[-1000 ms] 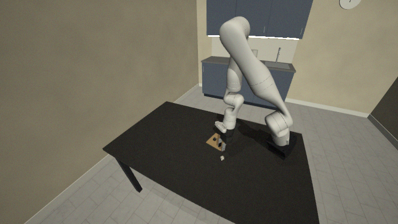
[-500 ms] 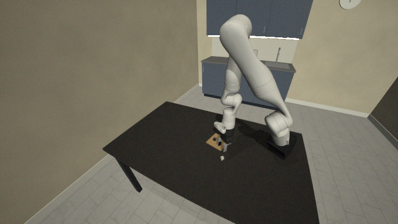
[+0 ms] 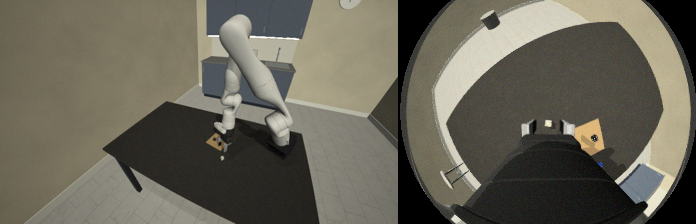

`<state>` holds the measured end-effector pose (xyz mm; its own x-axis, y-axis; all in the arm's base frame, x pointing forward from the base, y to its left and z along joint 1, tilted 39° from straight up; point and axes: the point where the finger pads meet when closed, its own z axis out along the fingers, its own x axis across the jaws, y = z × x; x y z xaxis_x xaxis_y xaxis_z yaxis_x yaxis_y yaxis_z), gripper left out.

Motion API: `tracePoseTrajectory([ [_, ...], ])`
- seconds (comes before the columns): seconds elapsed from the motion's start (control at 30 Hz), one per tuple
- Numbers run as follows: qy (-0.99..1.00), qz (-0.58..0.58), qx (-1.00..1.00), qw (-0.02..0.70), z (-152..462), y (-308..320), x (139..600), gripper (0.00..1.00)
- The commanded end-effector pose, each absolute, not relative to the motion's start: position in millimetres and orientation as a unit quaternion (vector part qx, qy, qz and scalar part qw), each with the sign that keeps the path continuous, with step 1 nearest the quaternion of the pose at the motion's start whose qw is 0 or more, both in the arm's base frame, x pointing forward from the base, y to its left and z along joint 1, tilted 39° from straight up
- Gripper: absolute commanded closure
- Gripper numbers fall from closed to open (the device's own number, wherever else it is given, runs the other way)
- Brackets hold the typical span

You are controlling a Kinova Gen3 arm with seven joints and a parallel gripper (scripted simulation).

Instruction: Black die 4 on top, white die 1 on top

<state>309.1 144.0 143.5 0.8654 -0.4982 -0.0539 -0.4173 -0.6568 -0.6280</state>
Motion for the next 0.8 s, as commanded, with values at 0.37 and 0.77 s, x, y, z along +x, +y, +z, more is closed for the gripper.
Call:
tracePoseTrajectory([
  [0.37, 0.134, -0.088, -0.937, 0.311, 137, 148, 297, 0.00],
  [0.77, -0.099, -0.140, -0.947, 0.271, 125, 151, 279, 0.00],
])
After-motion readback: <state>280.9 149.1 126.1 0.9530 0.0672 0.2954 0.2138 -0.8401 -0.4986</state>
